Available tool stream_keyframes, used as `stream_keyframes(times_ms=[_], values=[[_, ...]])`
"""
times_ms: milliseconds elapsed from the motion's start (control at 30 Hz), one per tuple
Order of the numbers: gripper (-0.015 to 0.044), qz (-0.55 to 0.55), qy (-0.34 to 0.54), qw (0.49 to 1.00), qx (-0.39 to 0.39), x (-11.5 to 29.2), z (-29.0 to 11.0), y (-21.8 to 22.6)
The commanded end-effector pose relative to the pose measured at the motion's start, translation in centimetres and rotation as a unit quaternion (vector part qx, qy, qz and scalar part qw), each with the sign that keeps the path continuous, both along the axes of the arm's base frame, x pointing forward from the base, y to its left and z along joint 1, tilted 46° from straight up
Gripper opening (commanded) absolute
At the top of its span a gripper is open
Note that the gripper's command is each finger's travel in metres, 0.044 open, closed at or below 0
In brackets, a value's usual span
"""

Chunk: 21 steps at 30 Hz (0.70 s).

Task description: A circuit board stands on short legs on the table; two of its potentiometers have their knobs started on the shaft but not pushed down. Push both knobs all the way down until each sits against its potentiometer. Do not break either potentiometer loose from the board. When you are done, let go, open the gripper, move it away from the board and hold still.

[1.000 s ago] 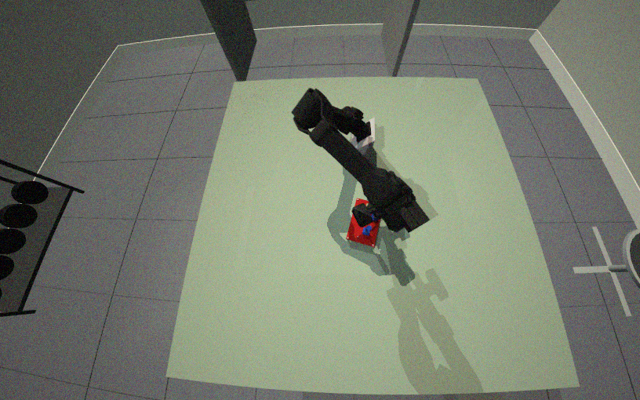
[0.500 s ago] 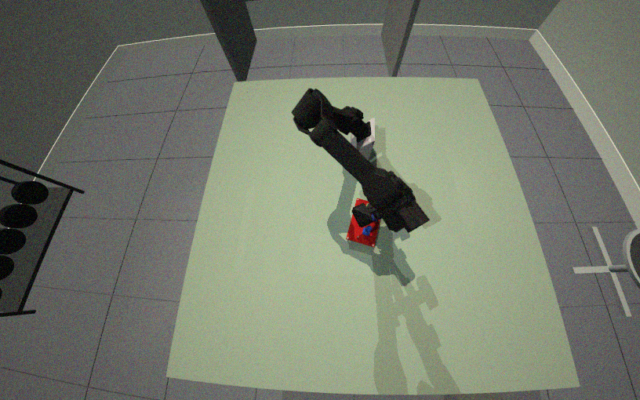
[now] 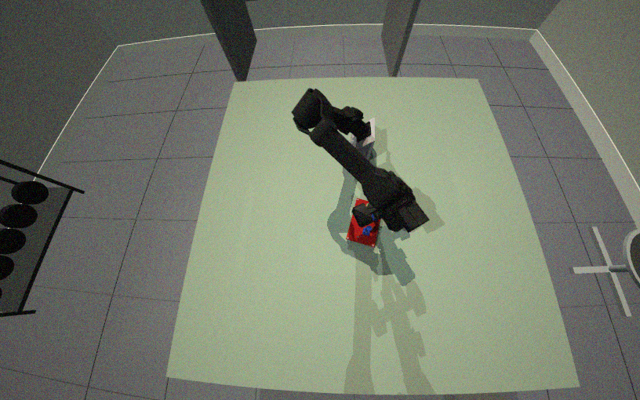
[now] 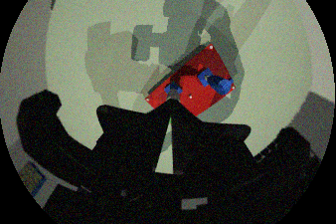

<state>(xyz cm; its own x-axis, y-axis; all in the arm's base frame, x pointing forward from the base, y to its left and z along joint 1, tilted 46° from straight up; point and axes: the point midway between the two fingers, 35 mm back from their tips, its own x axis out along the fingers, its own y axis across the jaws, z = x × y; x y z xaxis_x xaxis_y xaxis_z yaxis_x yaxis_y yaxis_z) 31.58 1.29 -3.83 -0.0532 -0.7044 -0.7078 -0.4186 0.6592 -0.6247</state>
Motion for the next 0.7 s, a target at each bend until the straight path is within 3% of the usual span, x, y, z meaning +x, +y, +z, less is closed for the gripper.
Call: stream_keyframes(times_ms=[0,667], values=[[0.0000,-0.001,0.000,1.000,-0.002,0.01,-0.22,-0.40],[0.0000,-0.001,0.000,1.000,-0.002,0.00,-0.36,-0.54]])
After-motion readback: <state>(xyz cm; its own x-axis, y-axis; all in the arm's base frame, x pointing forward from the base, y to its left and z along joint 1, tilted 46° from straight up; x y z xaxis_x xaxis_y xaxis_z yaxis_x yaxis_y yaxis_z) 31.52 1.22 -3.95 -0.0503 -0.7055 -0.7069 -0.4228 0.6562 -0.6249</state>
